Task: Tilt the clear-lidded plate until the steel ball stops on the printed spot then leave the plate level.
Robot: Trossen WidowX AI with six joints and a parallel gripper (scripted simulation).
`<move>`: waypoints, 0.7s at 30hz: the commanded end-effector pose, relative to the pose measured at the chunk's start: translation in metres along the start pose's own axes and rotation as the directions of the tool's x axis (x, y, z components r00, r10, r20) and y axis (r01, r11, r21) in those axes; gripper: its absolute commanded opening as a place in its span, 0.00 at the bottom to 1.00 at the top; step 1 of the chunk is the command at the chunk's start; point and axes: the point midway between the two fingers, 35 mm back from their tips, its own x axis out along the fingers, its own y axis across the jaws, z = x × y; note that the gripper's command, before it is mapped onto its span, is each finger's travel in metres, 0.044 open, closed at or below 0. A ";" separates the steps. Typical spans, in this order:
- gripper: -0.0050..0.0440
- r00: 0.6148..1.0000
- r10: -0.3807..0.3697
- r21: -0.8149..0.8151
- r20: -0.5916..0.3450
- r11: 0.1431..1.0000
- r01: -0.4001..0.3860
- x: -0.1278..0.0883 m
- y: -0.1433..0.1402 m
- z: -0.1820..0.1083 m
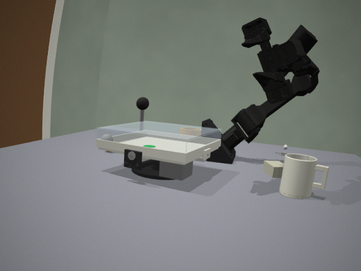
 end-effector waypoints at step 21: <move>0.71 0.827 0.095 -0.159 -0.554 0.963 -0.217 0.053 -0.082 -0.152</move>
